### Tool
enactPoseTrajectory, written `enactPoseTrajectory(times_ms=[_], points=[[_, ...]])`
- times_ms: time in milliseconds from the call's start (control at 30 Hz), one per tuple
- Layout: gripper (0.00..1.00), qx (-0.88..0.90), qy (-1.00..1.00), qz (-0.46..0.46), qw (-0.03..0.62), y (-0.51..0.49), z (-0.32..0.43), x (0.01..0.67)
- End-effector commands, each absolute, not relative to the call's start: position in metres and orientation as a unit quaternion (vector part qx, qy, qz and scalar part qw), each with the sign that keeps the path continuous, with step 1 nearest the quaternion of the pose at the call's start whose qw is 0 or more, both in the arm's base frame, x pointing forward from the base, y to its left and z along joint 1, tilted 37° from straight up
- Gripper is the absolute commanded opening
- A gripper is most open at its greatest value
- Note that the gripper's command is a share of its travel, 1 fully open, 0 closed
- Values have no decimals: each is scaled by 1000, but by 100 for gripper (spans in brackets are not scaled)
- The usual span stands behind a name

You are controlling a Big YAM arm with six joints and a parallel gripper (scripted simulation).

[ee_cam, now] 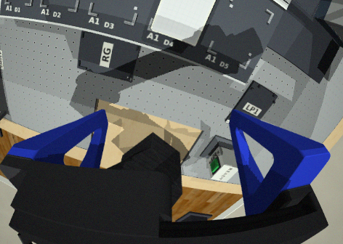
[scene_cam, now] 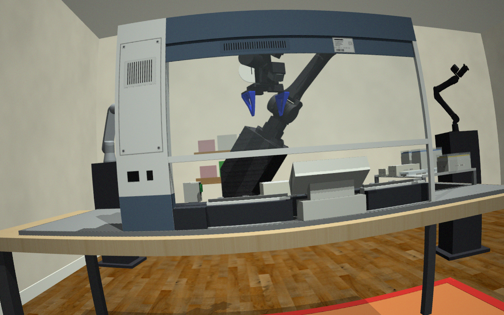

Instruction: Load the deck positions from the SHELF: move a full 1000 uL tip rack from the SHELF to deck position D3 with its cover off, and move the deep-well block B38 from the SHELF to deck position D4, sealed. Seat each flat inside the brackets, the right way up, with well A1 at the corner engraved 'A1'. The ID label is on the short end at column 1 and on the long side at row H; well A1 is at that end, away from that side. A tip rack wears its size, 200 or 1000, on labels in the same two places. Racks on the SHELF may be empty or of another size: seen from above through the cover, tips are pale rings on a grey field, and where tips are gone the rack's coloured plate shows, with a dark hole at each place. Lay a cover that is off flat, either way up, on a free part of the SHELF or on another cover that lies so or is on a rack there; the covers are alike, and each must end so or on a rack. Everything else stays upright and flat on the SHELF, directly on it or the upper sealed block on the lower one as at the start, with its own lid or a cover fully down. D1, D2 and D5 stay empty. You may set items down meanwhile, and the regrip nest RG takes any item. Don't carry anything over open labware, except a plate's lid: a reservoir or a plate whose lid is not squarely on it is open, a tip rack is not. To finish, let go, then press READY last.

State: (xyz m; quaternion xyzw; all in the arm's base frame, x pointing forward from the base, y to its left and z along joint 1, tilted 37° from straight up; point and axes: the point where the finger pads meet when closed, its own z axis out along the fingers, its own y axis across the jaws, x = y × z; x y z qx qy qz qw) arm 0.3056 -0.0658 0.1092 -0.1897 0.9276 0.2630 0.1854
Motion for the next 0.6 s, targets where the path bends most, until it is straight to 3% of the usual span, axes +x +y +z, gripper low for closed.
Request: enactPoseTrajectory(times_ms=[0, 267, 567], points=[[100, -254, 913, 245, 206, -69, 114, 315], [100, -286, 903, 235, 217, -69, 117, 315], [100, -353, 879, 218, 234, -66, 97, 262]])
